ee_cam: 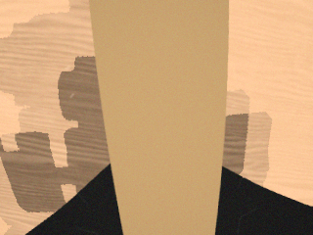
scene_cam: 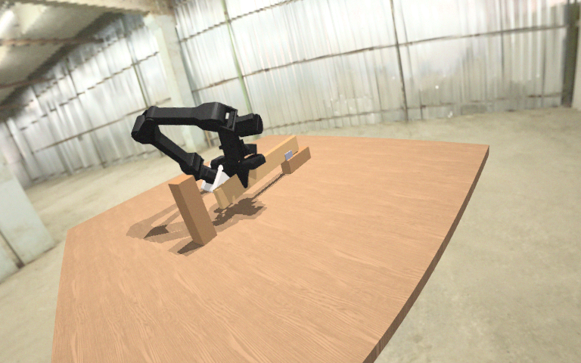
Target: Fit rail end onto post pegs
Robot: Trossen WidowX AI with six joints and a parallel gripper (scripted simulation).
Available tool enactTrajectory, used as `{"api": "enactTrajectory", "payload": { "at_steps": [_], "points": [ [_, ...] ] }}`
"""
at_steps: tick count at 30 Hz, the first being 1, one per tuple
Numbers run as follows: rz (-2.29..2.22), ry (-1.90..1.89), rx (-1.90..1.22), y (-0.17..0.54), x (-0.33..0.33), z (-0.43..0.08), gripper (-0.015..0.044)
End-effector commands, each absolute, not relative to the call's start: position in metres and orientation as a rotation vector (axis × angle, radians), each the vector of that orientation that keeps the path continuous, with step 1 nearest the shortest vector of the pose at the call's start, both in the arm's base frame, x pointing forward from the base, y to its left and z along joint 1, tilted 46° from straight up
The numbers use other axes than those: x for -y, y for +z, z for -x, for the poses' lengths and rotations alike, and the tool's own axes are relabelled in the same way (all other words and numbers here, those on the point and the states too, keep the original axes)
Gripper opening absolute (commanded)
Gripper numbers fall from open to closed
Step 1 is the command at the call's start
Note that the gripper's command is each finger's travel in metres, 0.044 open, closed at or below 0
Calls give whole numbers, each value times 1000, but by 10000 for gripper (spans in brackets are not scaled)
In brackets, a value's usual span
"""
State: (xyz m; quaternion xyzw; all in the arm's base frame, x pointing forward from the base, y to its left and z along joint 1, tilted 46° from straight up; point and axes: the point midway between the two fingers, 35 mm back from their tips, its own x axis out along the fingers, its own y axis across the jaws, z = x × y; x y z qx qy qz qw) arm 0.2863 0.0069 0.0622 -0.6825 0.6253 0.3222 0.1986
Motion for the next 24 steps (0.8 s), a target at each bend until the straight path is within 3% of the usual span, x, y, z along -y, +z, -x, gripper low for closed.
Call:
{"api": "enactTrajectory", "payload": {
  "at_steps": [1,24],
  "points": [
    [1898,914,-1731,63,-14,-287,0],
    [1898,914,-1731,66,-17,-286,0]
  ]
}}
